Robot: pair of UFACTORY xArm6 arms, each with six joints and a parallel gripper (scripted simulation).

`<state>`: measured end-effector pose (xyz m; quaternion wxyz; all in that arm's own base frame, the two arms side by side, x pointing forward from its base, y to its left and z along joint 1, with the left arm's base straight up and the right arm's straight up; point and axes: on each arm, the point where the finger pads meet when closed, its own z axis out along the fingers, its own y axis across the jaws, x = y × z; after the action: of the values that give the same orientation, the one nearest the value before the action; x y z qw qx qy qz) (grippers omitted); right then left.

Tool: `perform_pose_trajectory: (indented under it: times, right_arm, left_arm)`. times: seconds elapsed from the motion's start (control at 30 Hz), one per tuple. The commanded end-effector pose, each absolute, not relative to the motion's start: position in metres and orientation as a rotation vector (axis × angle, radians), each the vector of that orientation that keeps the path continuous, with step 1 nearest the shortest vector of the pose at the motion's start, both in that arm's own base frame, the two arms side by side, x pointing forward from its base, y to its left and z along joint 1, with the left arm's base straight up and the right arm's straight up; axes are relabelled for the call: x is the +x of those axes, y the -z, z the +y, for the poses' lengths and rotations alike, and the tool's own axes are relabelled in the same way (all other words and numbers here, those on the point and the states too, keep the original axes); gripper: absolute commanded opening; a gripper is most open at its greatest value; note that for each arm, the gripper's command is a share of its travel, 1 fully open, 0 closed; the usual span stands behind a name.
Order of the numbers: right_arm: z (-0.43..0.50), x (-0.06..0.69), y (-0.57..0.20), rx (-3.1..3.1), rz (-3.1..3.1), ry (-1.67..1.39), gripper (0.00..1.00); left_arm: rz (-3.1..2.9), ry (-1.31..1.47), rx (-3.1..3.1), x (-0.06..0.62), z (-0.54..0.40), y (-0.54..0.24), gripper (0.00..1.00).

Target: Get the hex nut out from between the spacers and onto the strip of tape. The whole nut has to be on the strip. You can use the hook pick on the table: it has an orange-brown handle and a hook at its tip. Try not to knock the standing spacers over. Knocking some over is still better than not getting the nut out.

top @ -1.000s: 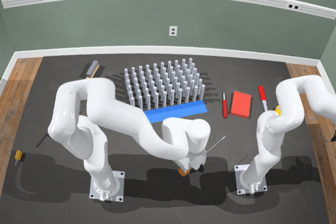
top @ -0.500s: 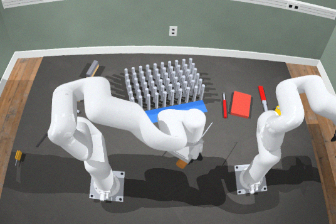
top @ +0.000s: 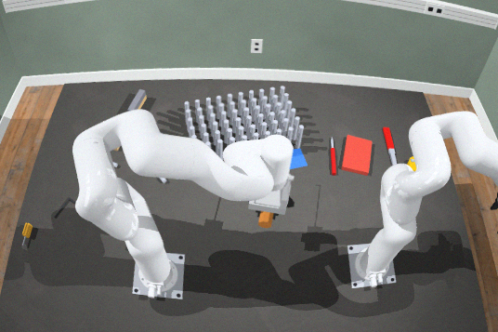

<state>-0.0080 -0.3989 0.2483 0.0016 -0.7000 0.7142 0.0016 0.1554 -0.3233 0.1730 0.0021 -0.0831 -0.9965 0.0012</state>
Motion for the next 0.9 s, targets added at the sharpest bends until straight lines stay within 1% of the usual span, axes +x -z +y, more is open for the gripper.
perform_pose_trajectory:
  times: [0.0, 0.27, 0.87]
  right_arm:
    - [-0.4, -0.008, -0.25, -2.199, 2.244, 0.0, 1.0]
    - [-0.4, -0.008, -0.25, -2.199, 2.244, 0.0, 1.0]
    - [-0.4, -0.008, -0.25, -2.199, 2.244, 0.0, 1.0]
  left_arm:
    - [-3.14, -0.005, 0.042, 0.191, -0.315, -0.174, 0.0]
    - [-3.124, -0.005, 0.314, 0.221, -0.307, -0.174, 0.0]
    - [-3.11, -0.006, 0.431, 0.234, -0.303, -0.174, 0.0]
